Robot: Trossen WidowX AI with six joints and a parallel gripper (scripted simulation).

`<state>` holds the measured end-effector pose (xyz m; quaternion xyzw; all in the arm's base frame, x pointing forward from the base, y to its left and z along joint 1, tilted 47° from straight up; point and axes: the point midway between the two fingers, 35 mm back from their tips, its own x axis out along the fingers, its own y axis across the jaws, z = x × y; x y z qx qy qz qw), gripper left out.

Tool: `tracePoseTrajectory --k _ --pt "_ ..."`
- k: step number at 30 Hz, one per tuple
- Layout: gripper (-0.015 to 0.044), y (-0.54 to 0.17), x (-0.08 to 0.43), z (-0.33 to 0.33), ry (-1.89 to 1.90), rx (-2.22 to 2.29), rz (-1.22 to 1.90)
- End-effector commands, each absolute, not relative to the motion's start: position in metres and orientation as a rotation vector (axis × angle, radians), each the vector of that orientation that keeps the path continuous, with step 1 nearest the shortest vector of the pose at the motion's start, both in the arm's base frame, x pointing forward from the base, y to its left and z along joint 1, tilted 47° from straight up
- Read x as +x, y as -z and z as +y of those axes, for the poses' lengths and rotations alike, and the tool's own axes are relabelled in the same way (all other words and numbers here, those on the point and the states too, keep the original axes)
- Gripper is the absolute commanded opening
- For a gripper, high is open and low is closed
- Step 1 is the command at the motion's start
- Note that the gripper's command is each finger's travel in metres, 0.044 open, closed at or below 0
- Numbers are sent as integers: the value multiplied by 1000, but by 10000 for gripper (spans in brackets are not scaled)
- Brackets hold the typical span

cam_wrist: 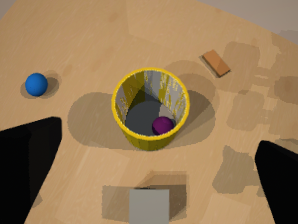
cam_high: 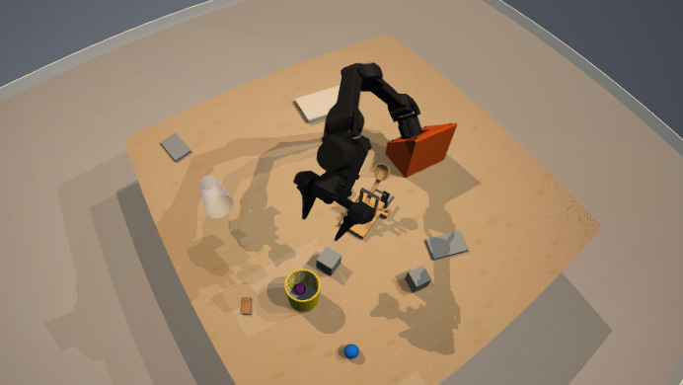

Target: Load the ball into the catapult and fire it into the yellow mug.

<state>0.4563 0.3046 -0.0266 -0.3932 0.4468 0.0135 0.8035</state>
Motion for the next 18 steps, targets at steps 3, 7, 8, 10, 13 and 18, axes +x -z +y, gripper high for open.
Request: tracePoseTrajectory --k 3,7,8,10,13,18 --pt "440 21 456 308 -30 -829 945" --pt "440 25 456 305 -30 -841 955" --pt "440 25 456 305 -30 -841 955" --pt "440 25 456 305 -30 -841 955" --pt "440 25 456 305 -30 -841 955" --pt "440 25 456 305 -30 -841 955"
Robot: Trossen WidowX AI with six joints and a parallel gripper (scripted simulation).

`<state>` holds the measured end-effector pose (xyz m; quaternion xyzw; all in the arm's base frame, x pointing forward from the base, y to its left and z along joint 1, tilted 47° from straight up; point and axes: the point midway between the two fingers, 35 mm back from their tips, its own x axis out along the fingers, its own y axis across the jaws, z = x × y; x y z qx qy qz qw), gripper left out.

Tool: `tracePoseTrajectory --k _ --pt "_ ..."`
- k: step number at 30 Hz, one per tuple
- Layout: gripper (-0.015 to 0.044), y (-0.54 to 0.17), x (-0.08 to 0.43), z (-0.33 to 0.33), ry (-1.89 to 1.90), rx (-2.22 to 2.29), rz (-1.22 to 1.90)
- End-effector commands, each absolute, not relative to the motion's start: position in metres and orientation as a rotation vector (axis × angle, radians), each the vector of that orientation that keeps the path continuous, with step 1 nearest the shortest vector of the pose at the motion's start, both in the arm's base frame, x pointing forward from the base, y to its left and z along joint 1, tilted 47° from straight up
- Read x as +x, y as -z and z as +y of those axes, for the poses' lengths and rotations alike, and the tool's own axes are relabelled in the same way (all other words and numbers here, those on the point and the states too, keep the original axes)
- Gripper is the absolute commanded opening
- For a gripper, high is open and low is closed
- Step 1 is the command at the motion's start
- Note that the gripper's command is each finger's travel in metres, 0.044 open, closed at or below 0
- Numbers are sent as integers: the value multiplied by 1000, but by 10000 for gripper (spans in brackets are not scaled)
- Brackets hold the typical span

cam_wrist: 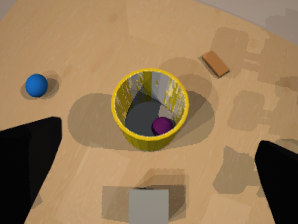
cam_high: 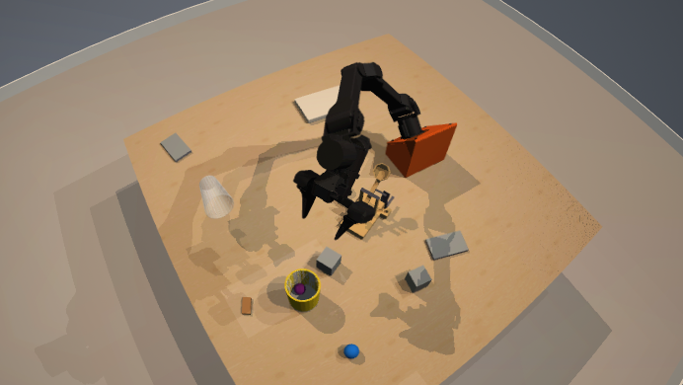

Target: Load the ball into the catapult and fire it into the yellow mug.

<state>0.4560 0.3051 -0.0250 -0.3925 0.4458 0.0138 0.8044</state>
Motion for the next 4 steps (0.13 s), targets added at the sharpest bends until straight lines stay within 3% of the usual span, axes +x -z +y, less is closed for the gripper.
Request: tracePoseTrajectory --k 1,4 --pt "440 25 456 305 -30 -841 955" --pt "440 25 456 305 -30 -841 955"
